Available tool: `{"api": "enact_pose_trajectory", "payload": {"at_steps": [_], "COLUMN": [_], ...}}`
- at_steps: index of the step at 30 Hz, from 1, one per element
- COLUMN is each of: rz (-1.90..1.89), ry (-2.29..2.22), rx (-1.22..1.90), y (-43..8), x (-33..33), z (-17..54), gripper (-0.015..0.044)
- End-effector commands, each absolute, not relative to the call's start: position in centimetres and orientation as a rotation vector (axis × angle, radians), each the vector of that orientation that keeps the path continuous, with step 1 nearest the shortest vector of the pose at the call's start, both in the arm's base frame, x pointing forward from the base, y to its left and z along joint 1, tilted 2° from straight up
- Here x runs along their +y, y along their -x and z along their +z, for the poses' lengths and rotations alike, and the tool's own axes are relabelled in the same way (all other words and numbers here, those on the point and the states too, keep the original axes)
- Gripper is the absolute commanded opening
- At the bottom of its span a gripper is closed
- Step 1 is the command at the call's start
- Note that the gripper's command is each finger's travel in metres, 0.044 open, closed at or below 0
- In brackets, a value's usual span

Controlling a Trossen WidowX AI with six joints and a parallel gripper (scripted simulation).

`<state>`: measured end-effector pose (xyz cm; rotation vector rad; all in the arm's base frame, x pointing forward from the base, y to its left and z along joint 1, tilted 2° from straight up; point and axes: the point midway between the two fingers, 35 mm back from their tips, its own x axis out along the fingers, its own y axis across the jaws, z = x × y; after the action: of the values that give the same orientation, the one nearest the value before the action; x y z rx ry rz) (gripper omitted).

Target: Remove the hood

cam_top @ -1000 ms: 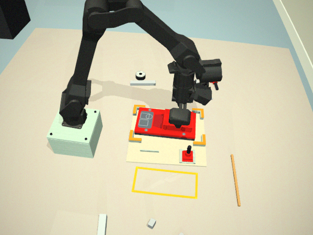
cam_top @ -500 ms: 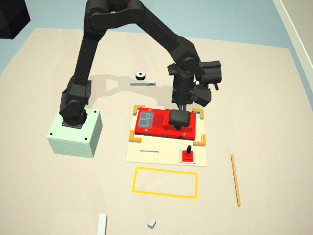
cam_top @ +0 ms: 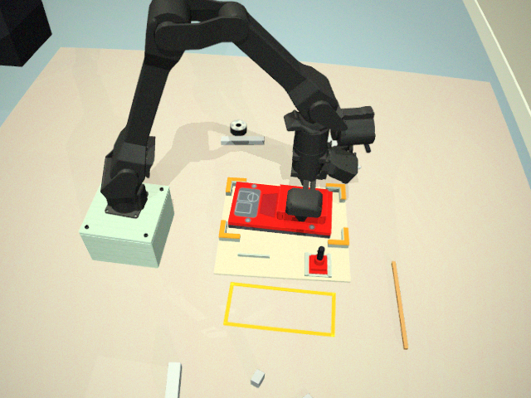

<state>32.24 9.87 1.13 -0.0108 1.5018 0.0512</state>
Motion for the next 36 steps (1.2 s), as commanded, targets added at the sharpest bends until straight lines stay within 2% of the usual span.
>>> {"api": "enact_pose_trajectory", "payload": {"at_steps": [1, 11, 15, 24, 34, 36], "rz": [0.049, 0.049, 0.051, 0.051, 0.051, 0.051], "ry": [0.017, 0.017, 0.011, 0.011, 0.011, 0.011], "rx": [1.506, 1.506, 1.502, 1.502, 1.502, 1.502], "y": [-32.21, -32.23, -32.27, -32.27, -32.26, -32.25], "x": [9.79, 9.80, 9.88, 9.88, 9.87, 9.87], "z": [0.76, 0.28, 0.59, 0.59, 1.07, 1.20], "gripper": [0.0440, 0.0440, 0.0335, 0.0275, 0.0012, 0.0000]}}
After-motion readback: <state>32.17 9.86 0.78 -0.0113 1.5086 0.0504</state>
